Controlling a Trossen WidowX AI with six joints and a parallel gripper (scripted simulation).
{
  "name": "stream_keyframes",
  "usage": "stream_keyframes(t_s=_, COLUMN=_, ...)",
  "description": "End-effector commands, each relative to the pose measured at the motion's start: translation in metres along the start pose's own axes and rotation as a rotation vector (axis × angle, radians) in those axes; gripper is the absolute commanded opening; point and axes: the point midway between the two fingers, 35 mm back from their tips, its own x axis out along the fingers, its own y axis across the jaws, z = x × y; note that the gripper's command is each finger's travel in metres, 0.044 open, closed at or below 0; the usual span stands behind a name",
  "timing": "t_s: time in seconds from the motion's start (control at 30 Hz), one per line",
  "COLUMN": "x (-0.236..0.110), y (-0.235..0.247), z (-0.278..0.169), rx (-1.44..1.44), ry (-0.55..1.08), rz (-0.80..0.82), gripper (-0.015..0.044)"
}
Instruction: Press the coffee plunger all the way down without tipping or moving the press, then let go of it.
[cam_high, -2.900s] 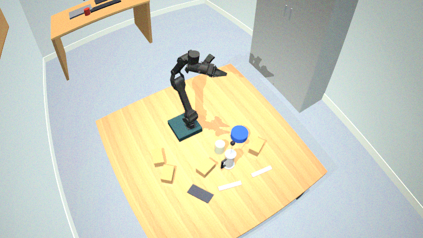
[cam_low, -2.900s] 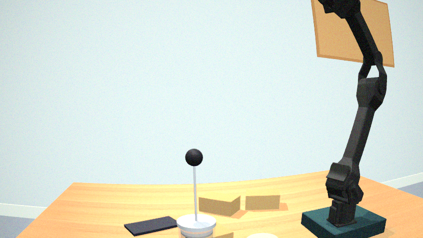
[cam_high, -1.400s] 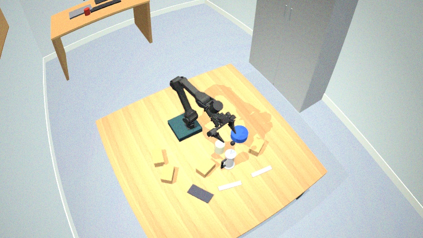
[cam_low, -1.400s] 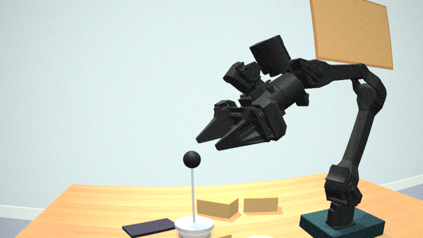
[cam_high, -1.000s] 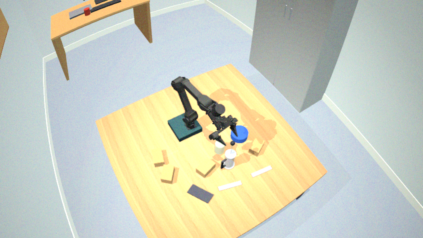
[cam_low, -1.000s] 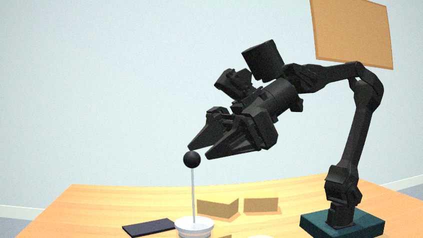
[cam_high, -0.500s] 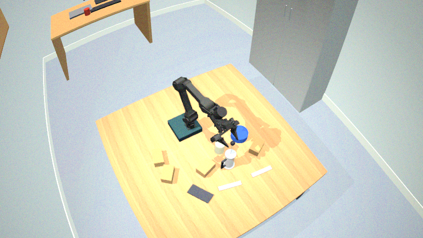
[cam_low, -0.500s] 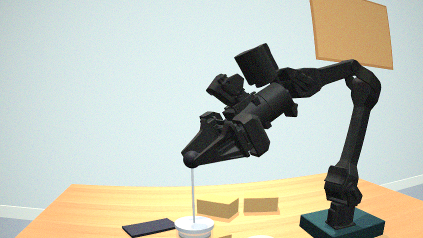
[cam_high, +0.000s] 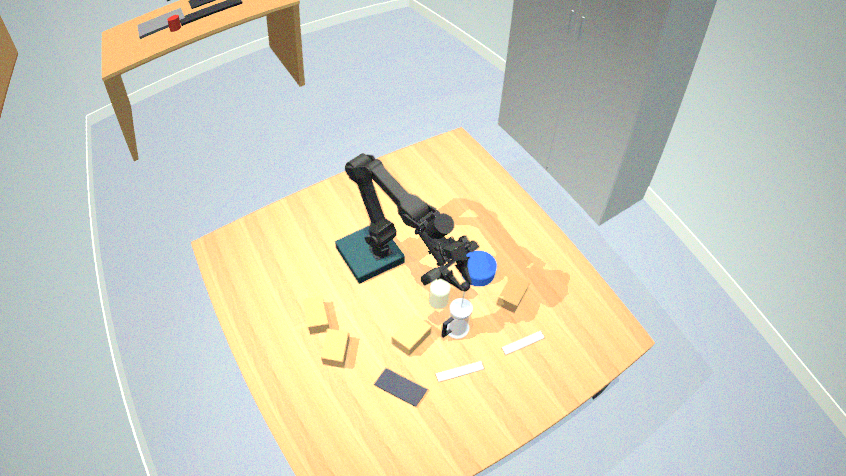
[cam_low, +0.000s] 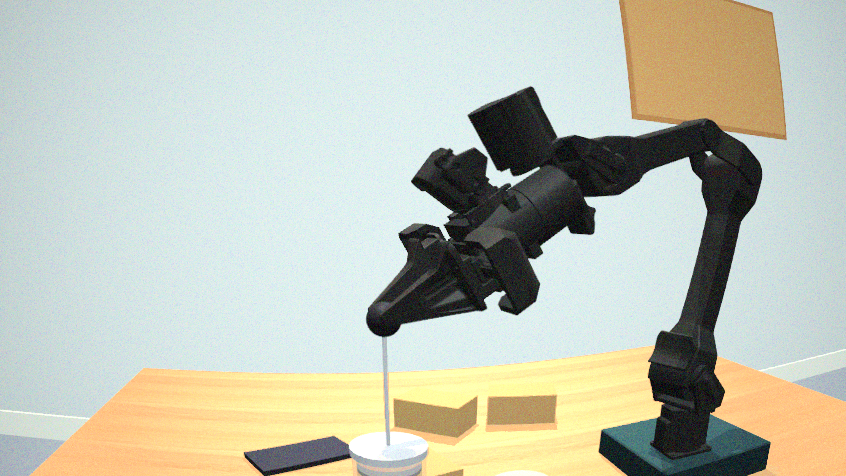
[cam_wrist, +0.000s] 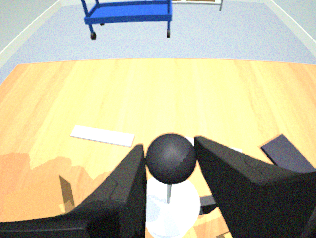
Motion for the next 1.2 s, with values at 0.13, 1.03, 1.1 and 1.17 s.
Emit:
stream_keyframes(t_s=0.13, x=0.002, y=0.000, z=-0.002, rx=0.000, ry=-0.001, rz=0.001, gripper=0.0118)
stream_keyframes(t_s=1.03, x=0.030, y=0.000, z=-0.036, rx=0.000, ry=-0.001, rz=0.001, gripper=0.0118)
stream_keyframes(t_s=1.1, x=0.032, y=0.000, z=-0.039, rx=0.000, ry=-0.001, rz=0.001, gripper=0.0118)
stream_keyframes(t_s=1.17, x=0.034, y=0.000, z=-0.042, rx=0.000, ry=-0.001, rz=0.001, gripper=0.0118)
